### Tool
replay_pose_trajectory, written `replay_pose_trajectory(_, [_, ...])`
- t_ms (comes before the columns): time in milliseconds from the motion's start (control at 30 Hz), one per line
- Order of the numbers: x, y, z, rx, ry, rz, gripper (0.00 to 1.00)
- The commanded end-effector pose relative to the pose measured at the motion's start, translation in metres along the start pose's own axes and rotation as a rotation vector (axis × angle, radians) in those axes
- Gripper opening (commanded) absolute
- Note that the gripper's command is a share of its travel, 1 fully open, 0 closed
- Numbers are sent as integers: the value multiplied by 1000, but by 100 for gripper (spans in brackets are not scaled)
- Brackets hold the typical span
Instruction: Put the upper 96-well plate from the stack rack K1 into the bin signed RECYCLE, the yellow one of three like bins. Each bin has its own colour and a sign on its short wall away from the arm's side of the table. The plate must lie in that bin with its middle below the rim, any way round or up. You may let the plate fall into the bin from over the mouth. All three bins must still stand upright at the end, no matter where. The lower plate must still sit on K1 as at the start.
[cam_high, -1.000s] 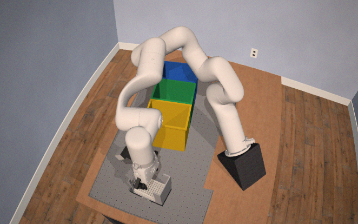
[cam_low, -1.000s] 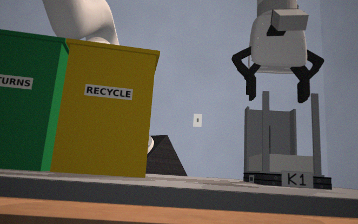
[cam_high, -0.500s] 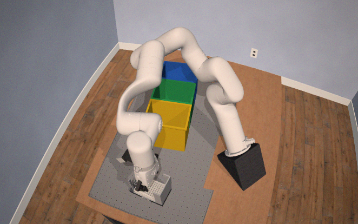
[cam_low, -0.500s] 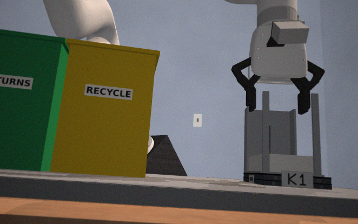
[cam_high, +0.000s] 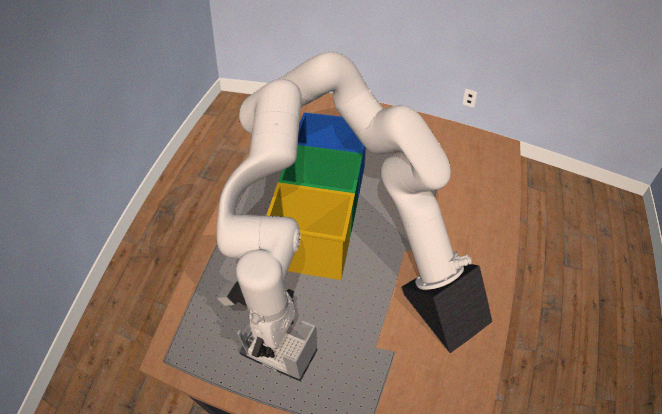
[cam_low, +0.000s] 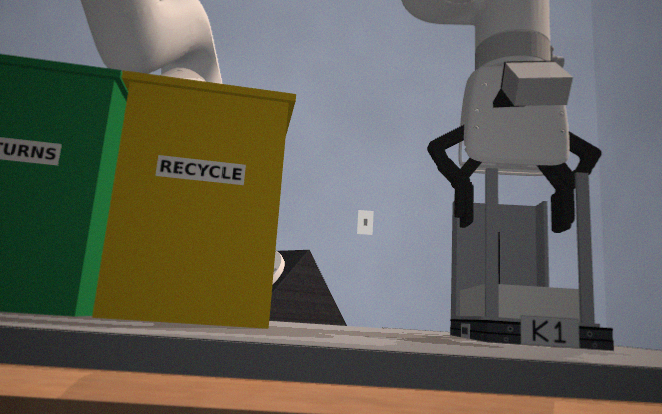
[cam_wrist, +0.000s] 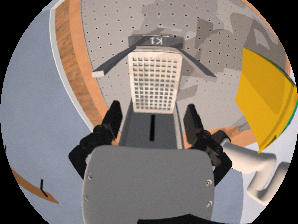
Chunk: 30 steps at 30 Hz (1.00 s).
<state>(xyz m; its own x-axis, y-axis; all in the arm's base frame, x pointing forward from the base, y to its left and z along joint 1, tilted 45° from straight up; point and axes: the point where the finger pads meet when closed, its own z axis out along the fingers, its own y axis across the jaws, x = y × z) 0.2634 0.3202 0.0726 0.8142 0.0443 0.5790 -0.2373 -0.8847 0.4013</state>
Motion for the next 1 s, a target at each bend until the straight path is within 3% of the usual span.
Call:
replay_pose_trajectory(0, [0, -1, 7, 5, 1, 0, 100])
replay_pose_trajectory(733, [0, -2, 40, 5, 1, 0, 100])
replay_pose_trajectory(967, [0, -2, 44, 5, 1, 0, 100])
